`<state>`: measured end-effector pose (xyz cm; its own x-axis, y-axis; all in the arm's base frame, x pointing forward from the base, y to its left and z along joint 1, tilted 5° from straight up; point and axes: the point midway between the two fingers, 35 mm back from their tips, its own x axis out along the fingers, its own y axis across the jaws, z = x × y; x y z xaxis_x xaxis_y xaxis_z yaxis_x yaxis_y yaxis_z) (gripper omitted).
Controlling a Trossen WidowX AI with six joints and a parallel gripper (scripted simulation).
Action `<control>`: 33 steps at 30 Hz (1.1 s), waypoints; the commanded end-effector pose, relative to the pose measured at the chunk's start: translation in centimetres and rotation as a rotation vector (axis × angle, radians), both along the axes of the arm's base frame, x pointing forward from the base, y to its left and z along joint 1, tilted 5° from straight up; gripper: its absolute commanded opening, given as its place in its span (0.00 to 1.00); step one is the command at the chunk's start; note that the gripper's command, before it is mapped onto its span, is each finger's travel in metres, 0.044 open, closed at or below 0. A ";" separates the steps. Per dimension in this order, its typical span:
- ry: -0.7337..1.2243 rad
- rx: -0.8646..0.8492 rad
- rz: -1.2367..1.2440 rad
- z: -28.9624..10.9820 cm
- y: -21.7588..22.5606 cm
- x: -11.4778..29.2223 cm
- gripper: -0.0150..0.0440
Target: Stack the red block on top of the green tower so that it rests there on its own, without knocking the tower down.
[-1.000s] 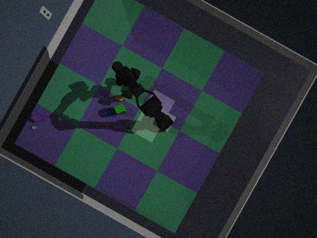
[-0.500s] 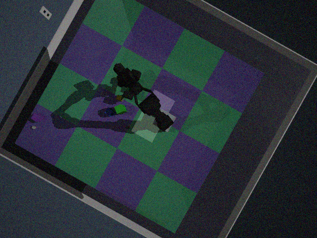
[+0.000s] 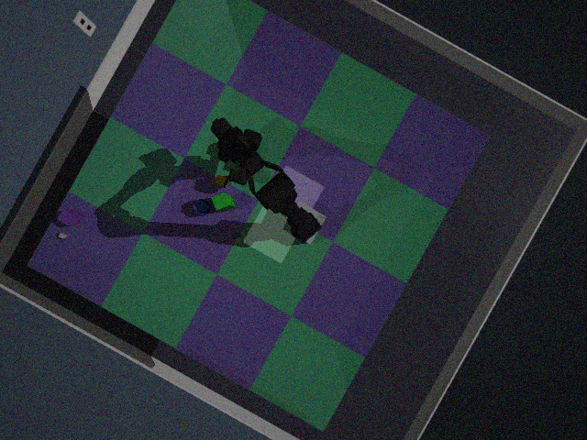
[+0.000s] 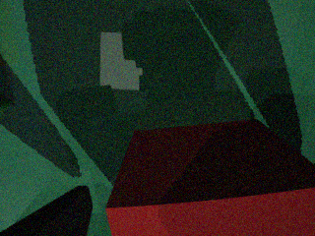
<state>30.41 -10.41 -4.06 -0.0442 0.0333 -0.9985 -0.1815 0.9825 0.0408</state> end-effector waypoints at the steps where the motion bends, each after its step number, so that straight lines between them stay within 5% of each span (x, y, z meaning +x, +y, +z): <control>1: 0.002 -0.002 0.001 0.0 0.0 -0.1 1.00; 9: 0.002 -0.002 0.001 0.0 0.0 -0.1 0.64; 17: 0.002 -0.002 0.001 0.0 0.0 -0.1 0.55; 24: 0.002 -0.002 0.001 2.5 -0.1 0.2 0.25; 33: 0.002 -0.002 0.001 7.3 -0.2 0.4 0.25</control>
